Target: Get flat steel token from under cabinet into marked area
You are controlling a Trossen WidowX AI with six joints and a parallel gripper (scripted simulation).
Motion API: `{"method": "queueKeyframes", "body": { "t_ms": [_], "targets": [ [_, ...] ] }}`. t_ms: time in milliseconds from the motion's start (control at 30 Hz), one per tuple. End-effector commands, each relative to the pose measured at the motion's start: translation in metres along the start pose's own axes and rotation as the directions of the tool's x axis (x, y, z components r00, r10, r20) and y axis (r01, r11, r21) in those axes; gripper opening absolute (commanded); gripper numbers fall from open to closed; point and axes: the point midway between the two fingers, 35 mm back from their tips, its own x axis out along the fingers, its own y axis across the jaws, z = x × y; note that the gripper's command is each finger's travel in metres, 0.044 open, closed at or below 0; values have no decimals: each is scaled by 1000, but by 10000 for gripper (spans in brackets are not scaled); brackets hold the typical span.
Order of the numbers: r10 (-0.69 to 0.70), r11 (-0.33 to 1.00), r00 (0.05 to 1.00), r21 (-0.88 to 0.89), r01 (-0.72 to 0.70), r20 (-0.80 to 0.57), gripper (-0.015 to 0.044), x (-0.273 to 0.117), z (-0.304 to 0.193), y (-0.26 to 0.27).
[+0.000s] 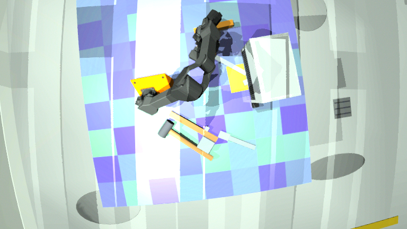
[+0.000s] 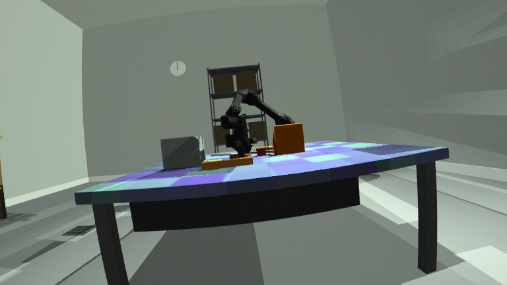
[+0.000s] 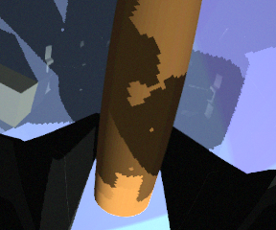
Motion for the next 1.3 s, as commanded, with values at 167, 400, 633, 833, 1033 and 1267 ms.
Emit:
{"method": "queueKeyframes", "body": {
  "t_ms": [167, 400, 633, 833, 1033, 1267],
  "targets": [
    [2, 1000, 1000, 7, -2, 2, 0, 0, 21, 1],
    [1, 1000, 1000, 7, -1, 3, 0, 0, 37, 1],
    [1, 1000, 1000, 8, -1, 4, 0, 0, 53, 1],
    [1, 1000, 1000, 8, -1, 4, 0, 0, 67, 2],
    [0, 1000, 1000, 8, 0, 5, 0, 0, 80, 2],
    [0, 1000, 1000, 8, 0, 5, 0, 1, 81, 0]
  ]
}}
